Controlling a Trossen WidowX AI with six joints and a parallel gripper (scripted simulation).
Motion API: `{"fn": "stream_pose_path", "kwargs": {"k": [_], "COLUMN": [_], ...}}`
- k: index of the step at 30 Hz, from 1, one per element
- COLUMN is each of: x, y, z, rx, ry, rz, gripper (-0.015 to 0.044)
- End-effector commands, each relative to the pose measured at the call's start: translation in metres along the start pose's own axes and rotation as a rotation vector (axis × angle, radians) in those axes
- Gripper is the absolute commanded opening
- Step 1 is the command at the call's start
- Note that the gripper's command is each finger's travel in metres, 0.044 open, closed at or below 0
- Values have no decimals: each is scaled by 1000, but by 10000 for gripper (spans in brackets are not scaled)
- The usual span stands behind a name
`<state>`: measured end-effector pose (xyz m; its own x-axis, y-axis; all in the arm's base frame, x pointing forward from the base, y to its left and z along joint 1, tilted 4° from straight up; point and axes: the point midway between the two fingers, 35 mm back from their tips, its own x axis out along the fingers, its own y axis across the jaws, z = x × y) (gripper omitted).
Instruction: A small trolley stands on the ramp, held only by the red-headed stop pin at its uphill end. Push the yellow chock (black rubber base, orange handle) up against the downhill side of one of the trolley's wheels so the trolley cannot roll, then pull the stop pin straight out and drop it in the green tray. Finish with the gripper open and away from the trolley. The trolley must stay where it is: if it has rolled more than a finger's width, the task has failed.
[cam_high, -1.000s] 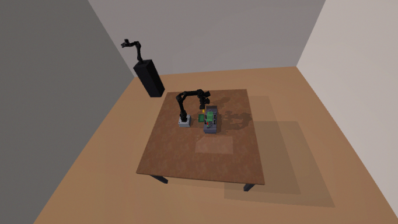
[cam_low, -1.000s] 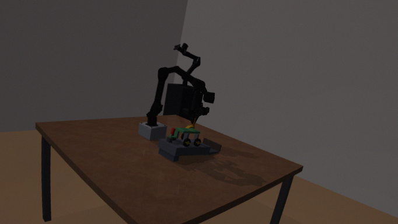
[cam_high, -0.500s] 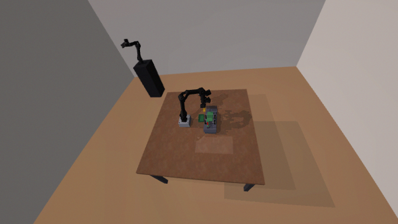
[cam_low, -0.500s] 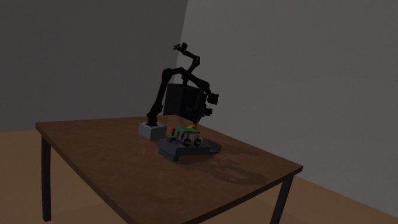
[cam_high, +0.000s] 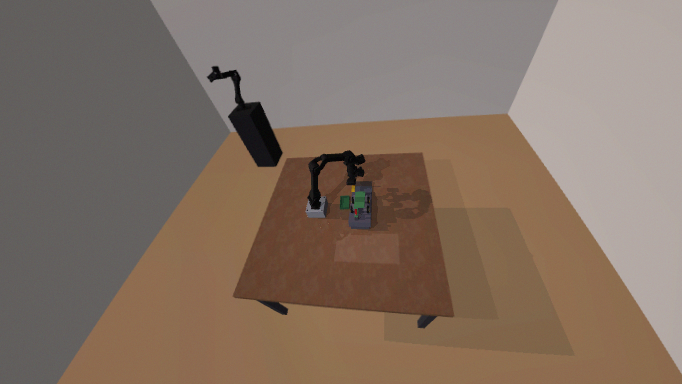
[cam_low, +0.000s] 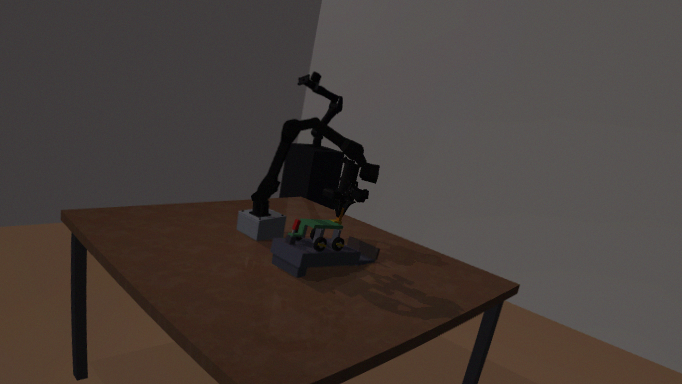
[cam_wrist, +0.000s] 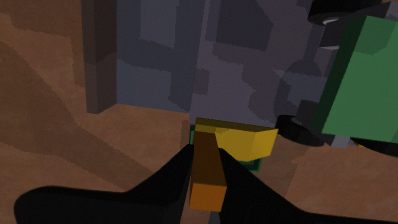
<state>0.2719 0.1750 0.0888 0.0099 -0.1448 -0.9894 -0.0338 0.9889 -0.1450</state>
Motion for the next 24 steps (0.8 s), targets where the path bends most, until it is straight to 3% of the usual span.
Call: {"fn": "stream_pose_path", "kwargs": {"k": [1, 24], "x": [13, 56], "y": [-1, -1], "z": [0, 1], "rx": [-5, -5], "ry": [7, 7], "rz": [-11, -11], "gripper": [0, 0]}}
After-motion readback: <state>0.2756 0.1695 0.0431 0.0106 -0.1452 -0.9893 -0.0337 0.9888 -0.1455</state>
